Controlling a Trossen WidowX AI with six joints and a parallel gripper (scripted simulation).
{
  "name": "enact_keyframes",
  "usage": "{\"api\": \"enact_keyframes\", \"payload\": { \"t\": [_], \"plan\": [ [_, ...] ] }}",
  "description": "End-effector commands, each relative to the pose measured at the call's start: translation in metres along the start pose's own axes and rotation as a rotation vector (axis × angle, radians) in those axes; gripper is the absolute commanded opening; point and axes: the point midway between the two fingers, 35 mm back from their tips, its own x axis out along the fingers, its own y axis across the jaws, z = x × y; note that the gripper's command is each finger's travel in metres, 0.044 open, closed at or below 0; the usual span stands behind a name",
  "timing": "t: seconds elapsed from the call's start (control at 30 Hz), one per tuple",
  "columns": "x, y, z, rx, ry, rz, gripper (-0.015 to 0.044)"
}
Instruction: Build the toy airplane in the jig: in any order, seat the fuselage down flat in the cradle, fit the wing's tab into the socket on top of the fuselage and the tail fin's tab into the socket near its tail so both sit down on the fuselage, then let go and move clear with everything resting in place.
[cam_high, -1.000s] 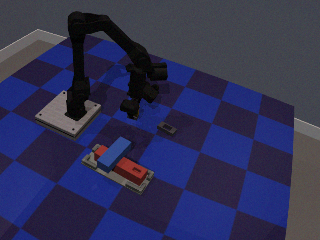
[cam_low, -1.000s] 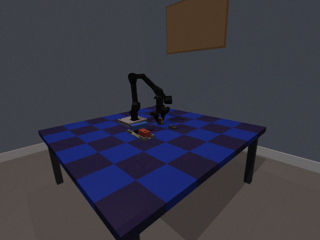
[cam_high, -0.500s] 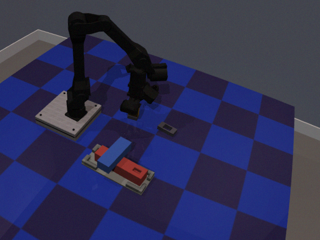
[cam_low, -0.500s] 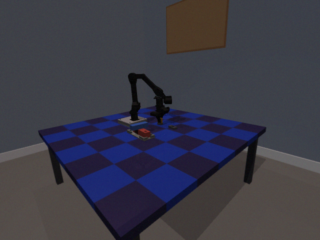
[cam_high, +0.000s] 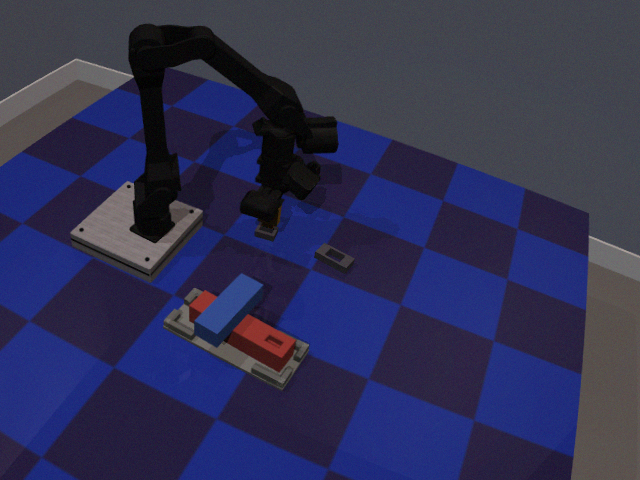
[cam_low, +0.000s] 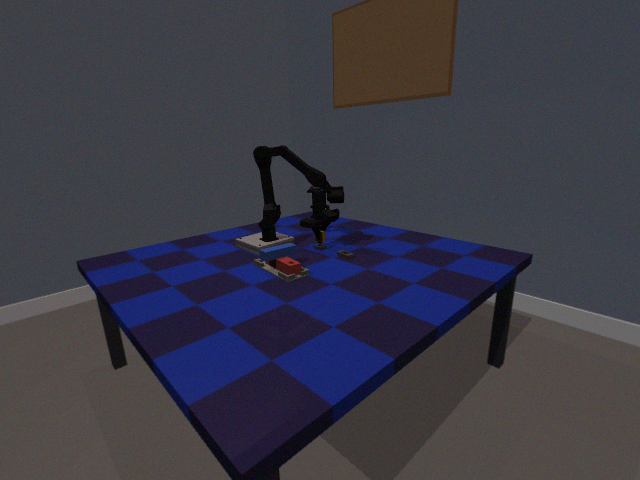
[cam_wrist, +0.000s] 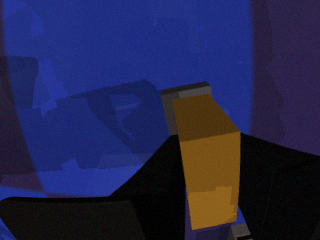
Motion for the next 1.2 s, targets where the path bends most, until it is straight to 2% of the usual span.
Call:
{"api": "enact_keyframes", "payload": {
  "t": [0.0,0.97,1.17],
  "plan": [
    [-0.015,0.003,0.003,0.001,-0.004,0.006,0.0],
    [-0.106,0.002,-0.001,-0.037,0.002,-0.008,0.0],
    [-0.11,0.0,-0.001,-0.036,0.001,-0.008,0.0]
  ]
}}
